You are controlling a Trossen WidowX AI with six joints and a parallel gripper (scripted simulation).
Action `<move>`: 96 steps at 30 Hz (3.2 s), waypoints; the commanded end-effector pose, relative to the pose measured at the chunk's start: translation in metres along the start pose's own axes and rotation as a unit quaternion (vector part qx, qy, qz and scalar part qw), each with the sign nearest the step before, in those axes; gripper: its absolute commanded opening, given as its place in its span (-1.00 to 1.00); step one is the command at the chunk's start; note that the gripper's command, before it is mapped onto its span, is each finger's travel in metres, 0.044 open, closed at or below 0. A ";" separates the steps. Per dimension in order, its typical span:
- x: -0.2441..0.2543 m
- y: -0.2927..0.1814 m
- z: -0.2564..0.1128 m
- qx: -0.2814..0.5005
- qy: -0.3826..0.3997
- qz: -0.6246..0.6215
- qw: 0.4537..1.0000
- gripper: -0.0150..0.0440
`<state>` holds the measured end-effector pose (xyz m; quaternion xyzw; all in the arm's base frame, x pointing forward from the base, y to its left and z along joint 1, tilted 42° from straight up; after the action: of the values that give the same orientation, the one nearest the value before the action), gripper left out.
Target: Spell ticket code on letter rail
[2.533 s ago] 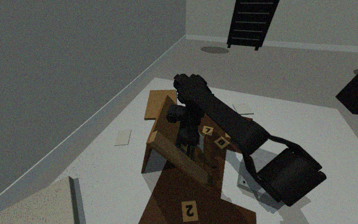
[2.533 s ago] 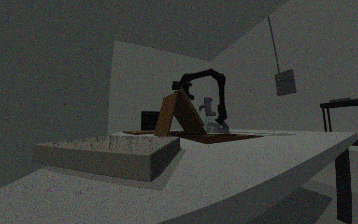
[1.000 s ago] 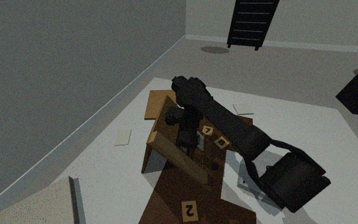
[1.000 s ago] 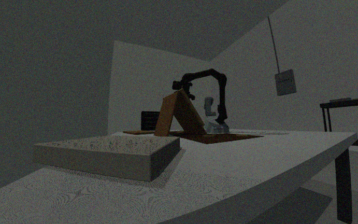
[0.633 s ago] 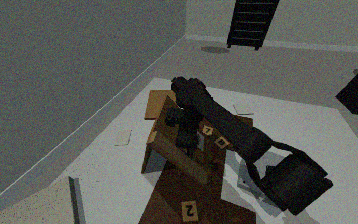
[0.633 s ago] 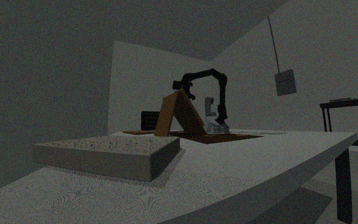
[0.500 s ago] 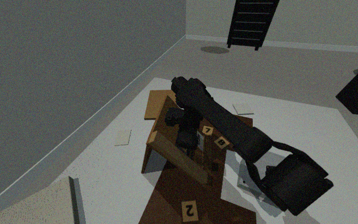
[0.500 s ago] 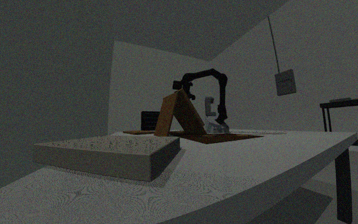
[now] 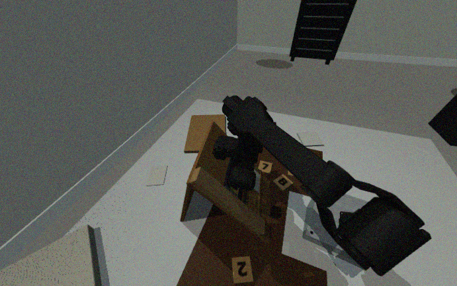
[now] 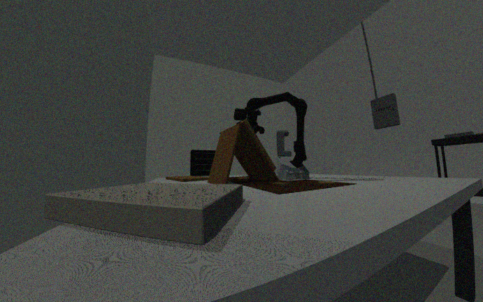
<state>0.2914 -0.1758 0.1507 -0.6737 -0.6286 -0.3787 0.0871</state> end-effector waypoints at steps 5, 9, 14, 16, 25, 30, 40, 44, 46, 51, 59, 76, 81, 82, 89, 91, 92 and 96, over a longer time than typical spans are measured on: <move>0.002 -0.008 -0.010 0.000 0.001 -0.003 1.000 -0.49; 0.002 -0.011 -0.013 0.000 0.001 -0.003 1.000 -0.49; 0.002 -0.014 -0.016 0.000 0.001 -0.002 1.000 -0.49; 0.002 -0.014 -0.016 0.000 0.001 -0.002 1.000 -0.49; 0.003 -0.055 -0.062 -0.097 -0.024 -0.262 0.960 0.31; 0.010 -0.084 -0.088 -0.148 -0.083 -0.425 0.889 0.75; 0.028 -0.133 -0.119 -0.175 -0.242 -0.644 0.704 1.00; 0.032 -0.141 -0.123 -0.161 -0.281 -0.693 0.644 1.00; 0.032 -0.141 -0.123 -0.160 -0.282 -0.695 0.642 1.00; 0.032 -0.141 -0.123 -0.160 -0.282 -0.695 0.642 1.00; 0.032 -0.141 -0.123 -0.160 -0.282 -0.695 0.642 1.00; 0.038 -0.119 -0.108 -0.118 -0.243 -0.708 0.652 0.66; 0.046 -0.099 -0.097 -0.083 -0.224 -0.716 0.656 0.66; 0.048 -0.095 -0.095 -0.078 -0.222 -0.717 0.656 0.66; 0.065 -0.066 -0.082 -0.045 -0.218 -0.726 0.651 0.66; 0.070 -0.057 -0.069 -0.044 -0.198 -0.729 0.654 0.66; 0.072 -0.053 -0.062 -0.043 -0.188 -0.730 0.655 0.66; 0.105 -0.046 -0.036 -0.042 -0.142 -0.768 0.623 0.66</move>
<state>0.2169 -0.1335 0.2208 -0.0324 -0.9036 -0.2236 -0.3639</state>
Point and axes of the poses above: the point midway between the two fingers, 35 mm back from their tips, its own z axis out along the fingers, its own x axis across the jaws, y = z × x, the point moved 4 cm from there along -z, back along the fingers, and after that the axes turned 2 degrees about -z, right-handed, at the moved point
